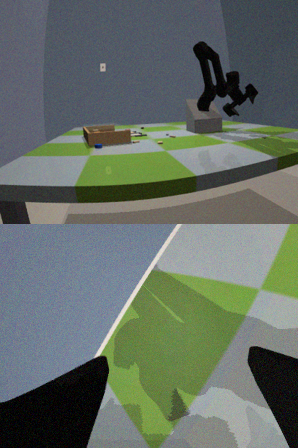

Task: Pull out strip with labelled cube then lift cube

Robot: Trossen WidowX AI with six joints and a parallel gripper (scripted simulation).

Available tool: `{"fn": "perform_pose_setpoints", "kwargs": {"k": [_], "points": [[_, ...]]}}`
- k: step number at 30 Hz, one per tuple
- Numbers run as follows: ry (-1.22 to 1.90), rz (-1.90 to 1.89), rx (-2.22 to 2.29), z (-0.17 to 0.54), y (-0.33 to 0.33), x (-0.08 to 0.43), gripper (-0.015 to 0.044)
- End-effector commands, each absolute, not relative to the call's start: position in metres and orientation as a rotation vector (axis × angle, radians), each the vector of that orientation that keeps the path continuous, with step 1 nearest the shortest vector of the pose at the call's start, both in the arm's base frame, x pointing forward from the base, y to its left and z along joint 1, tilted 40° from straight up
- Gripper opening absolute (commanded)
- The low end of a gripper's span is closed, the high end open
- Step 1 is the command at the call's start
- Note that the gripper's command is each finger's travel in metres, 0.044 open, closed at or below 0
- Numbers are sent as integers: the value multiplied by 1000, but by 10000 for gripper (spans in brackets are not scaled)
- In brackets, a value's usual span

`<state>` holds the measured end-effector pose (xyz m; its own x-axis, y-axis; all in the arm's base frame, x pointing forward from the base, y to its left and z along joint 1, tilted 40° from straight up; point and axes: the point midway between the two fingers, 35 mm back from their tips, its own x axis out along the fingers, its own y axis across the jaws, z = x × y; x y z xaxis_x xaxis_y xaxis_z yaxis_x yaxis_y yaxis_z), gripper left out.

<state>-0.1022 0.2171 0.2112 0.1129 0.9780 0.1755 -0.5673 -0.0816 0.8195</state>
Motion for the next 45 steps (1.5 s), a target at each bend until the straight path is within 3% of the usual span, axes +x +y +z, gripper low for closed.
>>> {"fn": "perform_pose_setpoints", "kwargs": {"k": [1, 12, 24, 34, 45], "points": [[579, 1409, 920, 211, 218, -102, 400], [326, 1296, 702, 203, 280, -38, 400], [242, 1079, 438, 175, 310, 83, 400], [315, 872, 289, 141, 279, 193, 400], [489, 662, 282, 100, 191, 286, 400]]}}
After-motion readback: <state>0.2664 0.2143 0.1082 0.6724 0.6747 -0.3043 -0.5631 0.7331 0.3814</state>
